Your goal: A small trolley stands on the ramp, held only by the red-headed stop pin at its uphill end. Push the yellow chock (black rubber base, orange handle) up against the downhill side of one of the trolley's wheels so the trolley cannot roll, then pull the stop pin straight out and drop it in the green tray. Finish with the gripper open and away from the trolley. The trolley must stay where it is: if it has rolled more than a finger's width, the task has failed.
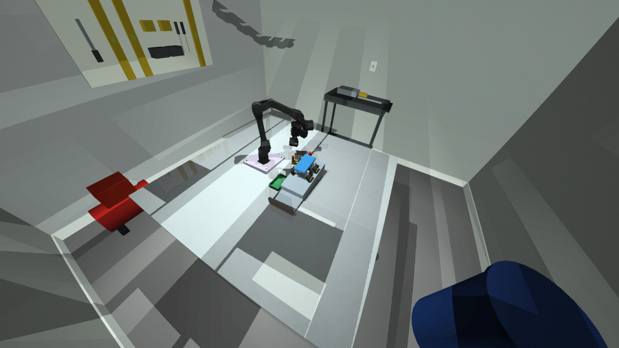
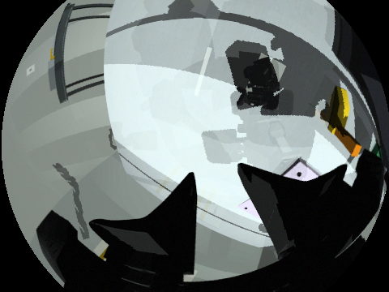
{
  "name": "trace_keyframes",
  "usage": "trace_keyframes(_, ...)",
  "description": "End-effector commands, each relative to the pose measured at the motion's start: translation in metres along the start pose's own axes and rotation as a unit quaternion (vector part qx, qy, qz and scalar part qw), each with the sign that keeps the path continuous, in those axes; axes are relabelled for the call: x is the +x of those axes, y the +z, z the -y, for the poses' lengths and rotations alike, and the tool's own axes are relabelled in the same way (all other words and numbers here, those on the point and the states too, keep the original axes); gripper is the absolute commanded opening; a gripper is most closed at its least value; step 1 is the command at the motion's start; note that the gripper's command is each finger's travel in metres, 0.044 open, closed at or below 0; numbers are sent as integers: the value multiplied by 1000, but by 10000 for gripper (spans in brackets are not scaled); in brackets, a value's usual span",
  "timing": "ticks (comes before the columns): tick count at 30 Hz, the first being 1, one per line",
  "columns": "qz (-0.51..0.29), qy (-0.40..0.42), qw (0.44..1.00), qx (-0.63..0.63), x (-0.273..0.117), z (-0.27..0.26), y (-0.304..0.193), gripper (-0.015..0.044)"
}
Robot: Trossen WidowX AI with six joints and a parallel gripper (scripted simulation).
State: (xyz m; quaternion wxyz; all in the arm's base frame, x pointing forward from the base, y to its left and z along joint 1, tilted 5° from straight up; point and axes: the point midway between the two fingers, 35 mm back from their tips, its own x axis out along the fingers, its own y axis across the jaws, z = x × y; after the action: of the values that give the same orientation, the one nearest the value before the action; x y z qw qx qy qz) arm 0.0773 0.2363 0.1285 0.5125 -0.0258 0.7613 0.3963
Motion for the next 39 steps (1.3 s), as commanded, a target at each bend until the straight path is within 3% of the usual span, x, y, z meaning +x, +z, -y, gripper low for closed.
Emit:
trace_keyframes(1,26,-32,993,108,-12,14,3,190)
trace_keyframes(12,122,-93,896,416,-50,57,6,190)
trace_keyframes(26,261,-104,638,717,-101,106,-9,190)
trace_keyframes(39,263,-104,634,720,-86,115,-6,190)
